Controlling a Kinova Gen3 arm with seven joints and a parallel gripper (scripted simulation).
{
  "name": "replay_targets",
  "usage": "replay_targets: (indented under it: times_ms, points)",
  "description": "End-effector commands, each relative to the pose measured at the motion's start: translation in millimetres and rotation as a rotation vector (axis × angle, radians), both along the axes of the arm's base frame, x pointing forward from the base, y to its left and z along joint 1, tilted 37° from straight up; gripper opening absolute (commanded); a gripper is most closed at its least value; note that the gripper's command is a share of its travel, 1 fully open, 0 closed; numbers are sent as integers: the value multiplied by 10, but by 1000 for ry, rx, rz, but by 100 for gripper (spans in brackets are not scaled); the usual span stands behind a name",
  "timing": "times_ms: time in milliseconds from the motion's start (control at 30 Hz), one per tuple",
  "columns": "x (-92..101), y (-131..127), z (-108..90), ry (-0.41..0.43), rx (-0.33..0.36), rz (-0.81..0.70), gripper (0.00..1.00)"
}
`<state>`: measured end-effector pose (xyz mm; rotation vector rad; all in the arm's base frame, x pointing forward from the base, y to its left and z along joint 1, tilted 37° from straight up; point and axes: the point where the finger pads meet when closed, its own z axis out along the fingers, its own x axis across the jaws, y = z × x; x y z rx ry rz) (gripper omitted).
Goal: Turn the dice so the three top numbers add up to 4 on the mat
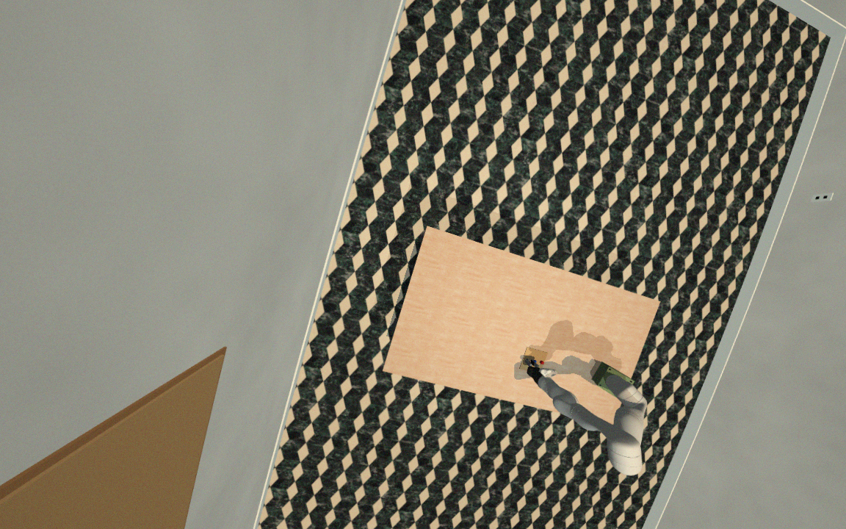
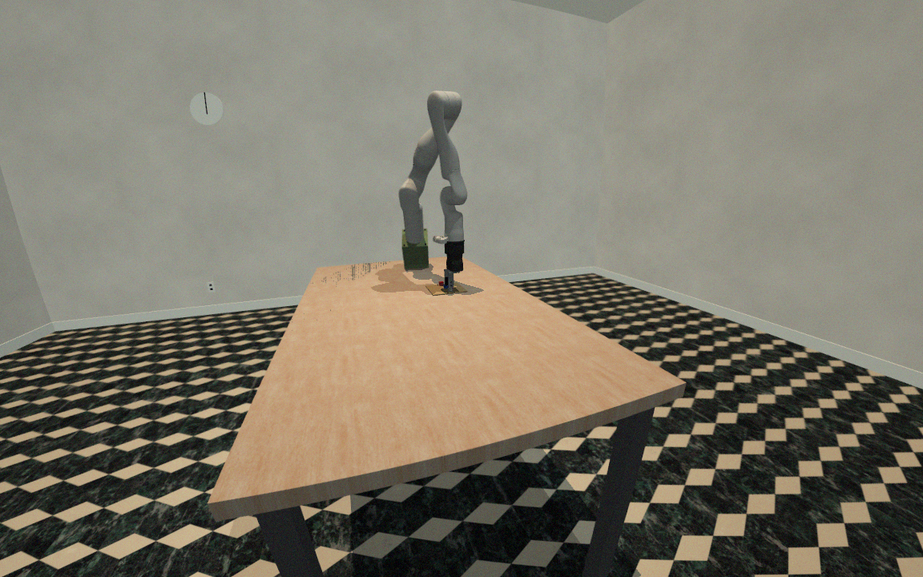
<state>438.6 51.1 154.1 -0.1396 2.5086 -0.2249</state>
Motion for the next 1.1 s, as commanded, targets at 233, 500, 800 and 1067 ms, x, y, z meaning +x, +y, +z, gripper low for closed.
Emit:
replay_targets:
  times_ms: [233,500,800,1067]
  points:
    - [-28,45,54,1,1,7,64]
    - [-60,52,97,1,1,7,64]
    - [-153,72,224,1,1,7,64]
    - [-232,89,333,1,1,7,64]
